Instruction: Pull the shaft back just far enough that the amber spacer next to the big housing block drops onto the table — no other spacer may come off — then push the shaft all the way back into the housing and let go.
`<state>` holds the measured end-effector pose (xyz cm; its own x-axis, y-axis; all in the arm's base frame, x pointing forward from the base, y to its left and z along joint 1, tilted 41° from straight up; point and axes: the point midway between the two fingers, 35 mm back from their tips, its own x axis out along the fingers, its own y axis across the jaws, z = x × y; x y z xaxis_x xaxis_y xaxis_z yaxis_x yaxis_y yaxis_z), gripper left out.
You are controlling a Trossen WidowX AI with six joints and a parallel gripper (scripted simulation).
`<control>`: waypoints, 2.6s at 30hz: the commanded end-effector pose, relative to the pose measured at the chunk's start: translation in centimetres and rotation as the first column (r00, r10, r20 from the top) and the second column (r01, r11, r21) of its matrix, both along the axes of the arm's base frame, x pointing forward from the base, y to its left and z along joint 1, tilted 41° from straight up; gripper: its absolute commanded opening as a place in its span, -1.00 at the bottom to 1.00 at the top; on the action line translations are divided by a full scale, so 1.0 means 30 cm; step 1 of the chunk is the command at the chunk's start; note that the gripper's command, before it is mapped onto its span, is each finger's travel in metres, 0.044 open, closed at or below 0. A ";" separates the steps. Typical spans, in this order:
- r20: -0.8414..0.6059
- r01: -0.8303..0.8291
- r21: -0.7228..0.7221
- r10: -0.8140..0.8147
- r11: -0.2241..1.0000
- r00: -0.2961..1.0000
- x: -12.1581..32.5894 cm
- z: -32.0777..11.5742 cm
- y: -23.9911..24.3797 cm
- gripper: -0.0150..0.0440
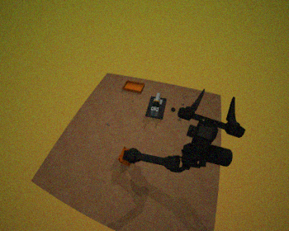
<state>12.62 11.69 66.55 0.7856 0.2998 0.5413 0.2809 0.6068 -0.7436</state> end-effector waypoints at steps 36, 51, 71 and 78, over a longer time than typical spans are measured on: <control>-0.152 0.135 0.988 0.556 0.070 0.817 0.693 -0.884 0.042 1.00; 0.103 0.234 0.675 0.403 -0.700 0.909 0.813 -1.385 -0.277 1.00; 0.182 -0.254 -0.187 -0.287 -0.949 0.940 0.619 -1.897 -0.655 1.00; 0.182 -0.254 -0.187 -0.287 -0.949 0.940 0.607 -1.890 -0.661 1.00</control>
